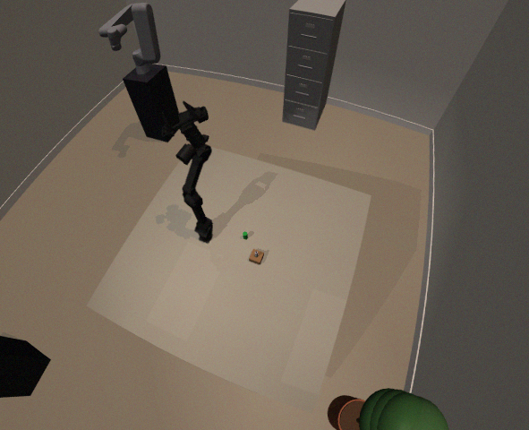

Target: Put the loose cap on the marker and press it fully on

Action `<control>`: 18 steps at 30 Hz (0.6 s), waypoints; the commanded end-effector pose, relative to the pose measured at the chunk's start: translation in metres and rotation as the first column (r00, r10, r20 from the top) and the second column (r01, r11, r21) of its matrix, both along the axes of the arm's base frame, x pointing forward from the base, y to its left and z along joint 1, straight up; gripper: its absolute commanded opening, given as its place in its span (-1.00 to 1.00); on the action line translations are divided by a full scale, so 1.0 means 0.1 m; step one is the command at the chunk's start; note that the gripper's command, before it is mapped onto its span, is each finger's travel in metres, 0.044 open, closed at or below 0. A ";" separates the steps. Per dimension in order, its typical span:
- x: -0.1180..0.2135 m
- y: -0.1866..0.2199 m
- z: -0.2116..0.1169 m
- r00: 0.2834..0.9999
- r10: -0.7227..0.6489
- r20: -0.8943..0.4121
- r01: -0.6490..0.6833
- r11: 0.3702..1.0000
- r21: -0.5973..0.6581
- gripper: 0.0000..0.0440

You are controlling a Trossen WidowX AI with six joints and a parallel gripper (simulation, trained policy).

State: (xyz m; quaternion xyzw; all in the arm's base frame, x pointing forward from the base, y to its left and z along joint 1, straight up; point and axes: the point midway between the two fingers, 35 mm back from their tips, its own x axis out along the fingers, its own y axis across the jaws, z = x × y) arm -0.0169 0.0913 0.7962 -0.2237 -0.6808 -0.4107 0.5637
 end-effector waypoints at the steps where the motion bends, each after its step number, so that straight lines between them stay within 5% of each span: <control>1: 0.00 0.01 0.01 1.000 0.000 -0.004 0.000 1.000 -0.011 0.70; 8: 0.01 0.06 0.06 1.000 -0.009 -0.020 0.006 0.994 -0.106 -0.02; 18: 0.01 0.13 0.11 0.999 -0.008 -0.041 -0.002 0.971 -0.239 0.12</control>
